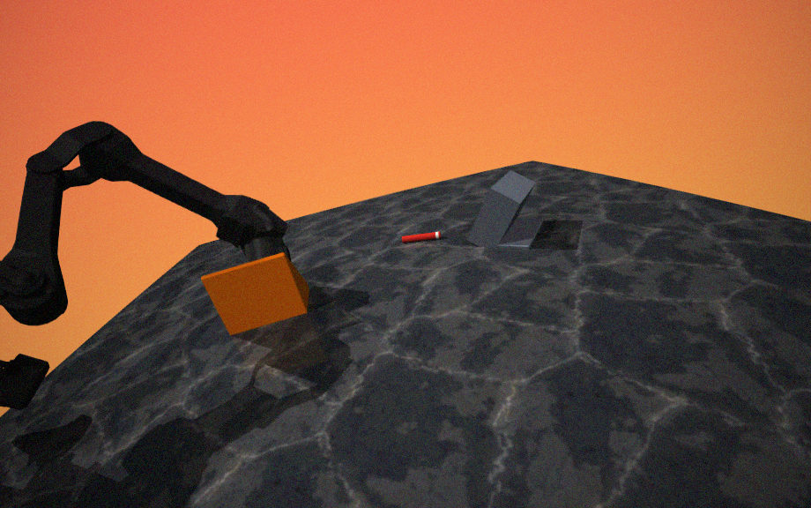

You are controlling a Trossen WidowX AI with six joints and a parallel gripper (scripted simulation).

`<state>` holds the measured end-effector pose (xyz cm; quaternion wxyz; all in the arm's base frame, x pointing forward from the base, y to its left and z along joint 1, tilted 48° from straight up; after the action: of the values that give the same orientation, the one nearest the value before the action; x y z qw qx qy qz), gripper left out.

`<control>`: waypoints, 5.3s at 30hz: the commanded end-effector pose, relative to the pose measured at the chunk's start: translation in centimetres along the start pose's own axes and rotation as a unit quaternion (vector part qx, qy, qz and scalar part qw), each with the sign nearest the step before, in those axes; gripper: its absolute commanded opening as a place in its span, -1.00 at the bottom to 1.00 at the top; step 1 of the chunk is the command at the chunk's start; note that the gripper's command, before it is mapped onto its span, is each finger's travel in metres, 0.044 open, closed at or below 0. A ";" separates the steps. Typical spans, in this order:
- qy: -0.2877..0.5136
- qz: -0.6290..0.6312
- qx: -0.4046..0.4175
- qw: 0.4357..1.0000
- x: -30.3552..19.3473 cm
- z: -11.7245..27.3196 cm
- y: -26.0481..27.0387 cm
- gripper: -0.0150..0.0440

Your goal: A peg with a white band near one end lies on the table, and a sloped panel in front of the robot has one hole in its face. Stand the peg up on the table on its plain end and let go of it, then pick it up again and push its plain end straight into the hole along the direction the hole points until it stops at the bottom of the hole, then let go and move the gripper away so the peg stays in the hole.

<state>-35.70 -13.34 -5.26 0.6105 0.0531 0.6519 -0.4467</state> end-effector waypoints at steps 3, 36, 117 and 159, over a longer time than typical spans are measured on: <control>-0.020 -0.005 -0.017 1.000 0.5 0.9 -0.7 1.00; -0.518 -0.021 -0.167 0.839 4.9 29.4 -5.3 1.00; -0.348 0.443 0.368 0.739 -37.8 49.2 31.7 1.00; -0.347 0.444 0.369 0.739 -36.6 45.8 37.4 1.00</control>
<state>30.74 -3.58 13.03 0.8577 0.3973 0.0811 -0.3161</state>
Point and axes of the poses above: the point midway between the two fingers, 35 mm back from their tips, its own z axis back along the fingers, its own y axis across the jaws, x = y × z, the point moved 9 cm from there along z, back along the fingers, and after that the axes turned 9 degrees about -z, right-handed, at the moved point
